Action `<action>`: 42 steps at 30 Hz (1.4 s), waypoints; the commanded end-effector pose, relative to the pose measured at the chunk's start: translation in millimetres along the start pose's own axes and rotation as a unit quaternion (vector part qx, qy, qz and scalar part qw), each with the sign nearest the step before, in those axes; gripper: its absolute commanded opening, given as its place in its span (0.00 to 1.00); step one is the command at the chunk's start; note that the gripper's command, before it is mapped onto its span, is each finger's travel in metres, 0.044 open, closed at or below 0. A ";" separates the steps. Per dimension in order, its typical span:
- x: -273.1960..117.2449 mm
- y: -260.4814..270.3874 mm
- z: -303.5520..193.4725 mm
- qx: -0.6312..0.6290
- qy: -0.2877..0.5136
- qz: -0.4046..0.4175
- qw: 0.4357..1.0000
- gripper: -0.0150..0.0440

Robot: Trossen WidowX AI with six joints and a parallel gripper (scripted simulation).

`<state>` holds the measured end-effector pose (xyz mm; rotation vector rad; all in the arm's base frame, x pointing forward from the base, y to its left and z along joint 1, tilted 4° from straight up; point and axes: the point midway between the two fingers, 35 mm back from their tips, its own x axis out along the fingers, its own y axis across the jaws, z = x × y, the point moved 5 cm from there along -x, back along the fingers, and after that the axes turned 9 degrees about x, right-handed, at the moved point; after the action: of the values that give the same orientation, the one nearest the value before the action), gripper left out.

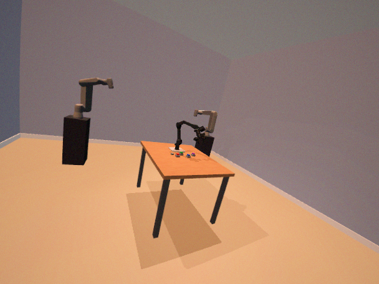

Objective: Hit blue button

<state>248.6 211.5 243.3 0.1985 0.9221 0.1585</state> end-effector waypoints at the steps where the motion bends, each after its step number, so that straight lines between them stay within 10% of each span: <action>1: 23.8 -63.0 -1.0 -0.015 0.133 -0.099 0.986 0.93; 7: 27.0 -131.9 -11.8 0.012 0.307 -0.160 0.938 0.93; 15: 26.6 -135.0 -12.4 0.015 0.315 -0.162 0.935 0.93; 29: 72.7 -153.1 -49.1 0.015 0.315 -0.162 0.935 0.31; 42: 74.6 -153.7 -50.4 0.015 0.315 -0.162 0.935 0.29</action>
<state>260.3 83.7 121.8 0.0157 1.5815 -0.1149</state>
